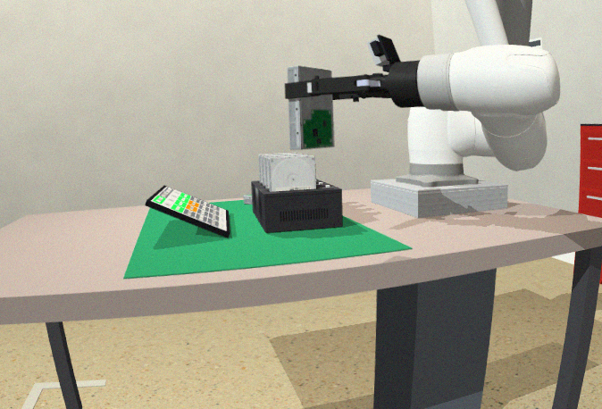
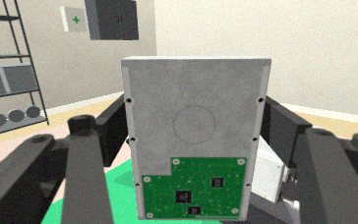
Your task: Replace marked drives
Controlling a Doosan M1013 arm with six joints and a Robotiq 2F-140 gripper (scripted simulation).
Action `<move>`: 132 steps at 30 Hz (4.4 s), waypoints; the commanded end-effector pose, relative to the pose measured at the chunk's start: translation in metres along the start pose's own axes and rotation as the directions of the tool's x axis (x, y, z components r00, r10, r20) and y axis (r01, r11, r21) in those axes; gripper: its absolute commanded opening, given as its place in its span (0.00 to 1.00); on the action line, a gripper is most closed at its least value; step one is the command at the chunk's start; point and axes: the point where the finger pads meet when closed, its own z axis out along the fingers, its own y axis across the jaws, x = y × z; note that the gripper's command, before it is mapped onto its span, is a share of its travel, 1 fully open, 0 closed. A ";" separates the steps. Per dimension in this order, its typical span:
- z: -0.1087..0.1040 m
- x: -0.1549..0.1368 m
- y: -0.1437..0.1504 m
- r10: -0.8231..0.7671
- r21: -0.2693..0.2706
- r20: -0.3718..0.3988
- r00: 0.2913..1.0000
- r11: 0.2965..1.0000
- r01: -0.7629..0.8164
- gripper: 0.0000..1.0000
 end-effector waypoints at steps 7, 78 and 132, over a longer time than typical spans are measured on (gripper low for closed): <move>0.007 0.001 -0.002 0.001 0.000 0.000 1.000 1.000 -0.001 0.10; 0.025 -0.001 -0.006 0.001 0.000 0.000 1.000 1.000 -0.001 0.10; 0.025 -0.048 -0.006 0.001 0.000 0.000 1.000 1.000 -0.001 0.10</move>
